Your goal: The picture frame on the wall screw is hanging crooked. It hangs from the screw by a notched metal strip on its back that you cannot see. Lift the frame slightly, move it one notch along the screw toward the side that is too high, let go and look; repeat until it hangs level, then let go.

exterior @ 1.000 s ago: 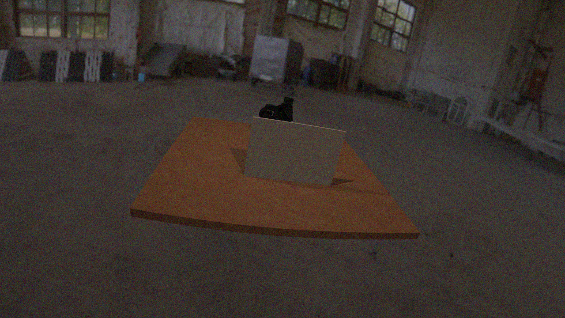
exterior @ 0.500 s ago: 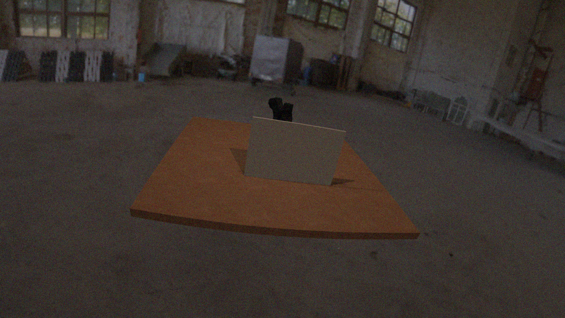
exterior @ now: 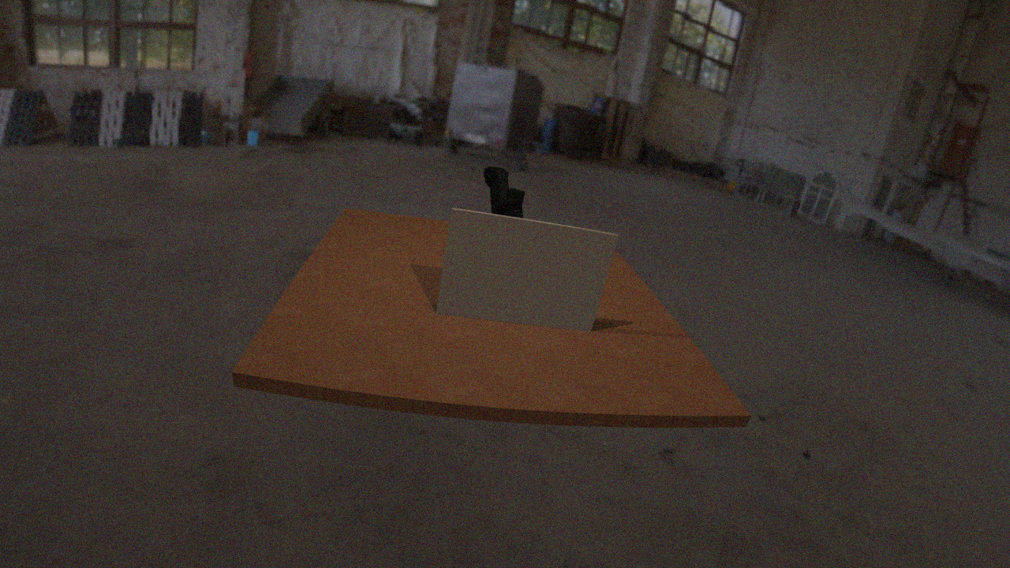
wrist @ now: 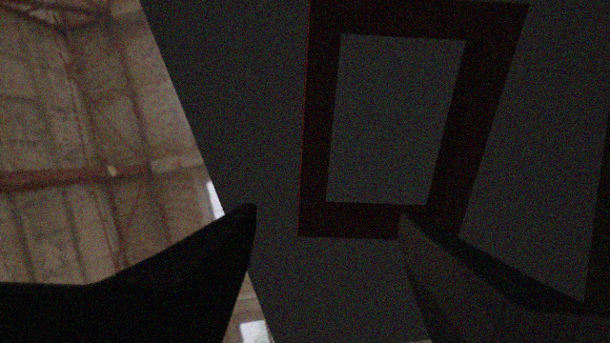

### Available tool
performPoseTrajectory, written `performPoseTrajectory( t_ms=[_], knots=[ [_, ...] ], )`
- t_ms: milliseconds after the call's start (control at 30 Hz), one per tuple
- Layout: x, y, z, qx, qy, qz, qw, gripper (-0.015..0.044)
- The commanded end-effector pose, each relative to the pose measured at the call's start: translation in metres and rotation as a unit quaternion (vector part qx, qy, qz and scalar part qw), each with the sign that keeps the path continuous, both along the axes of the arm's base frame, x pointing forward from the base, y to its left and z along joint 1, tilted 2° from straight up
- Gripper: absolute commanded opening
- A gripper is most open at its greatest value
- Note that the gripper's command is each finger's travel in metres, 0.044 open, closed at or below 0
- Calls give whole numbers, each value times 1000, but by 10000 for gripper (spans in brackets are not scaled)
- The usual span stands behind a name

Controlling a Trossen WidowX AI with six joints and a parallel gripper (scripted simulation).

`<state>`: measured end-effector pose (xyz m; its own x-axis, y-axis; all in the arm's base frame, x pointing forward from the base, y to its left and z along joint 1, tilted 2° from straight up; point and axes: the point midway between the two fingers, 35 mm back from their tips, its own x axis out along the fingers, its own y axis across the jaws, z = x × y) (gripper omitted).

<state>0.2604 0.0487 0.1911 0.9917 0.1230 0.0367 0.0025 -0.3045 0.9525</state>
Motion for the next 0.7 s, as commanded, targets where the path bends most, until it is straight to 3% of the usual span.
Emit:
performPoseTrajectory(
  t_ms=[0,500,667],
  knots=[
    [2,0,2,4,-2,-2,1000,260],
    [77,9,6,4,-4,-2,1000,260],
    [81,10,5,4,-5,-2,1000,260]
  ],
)
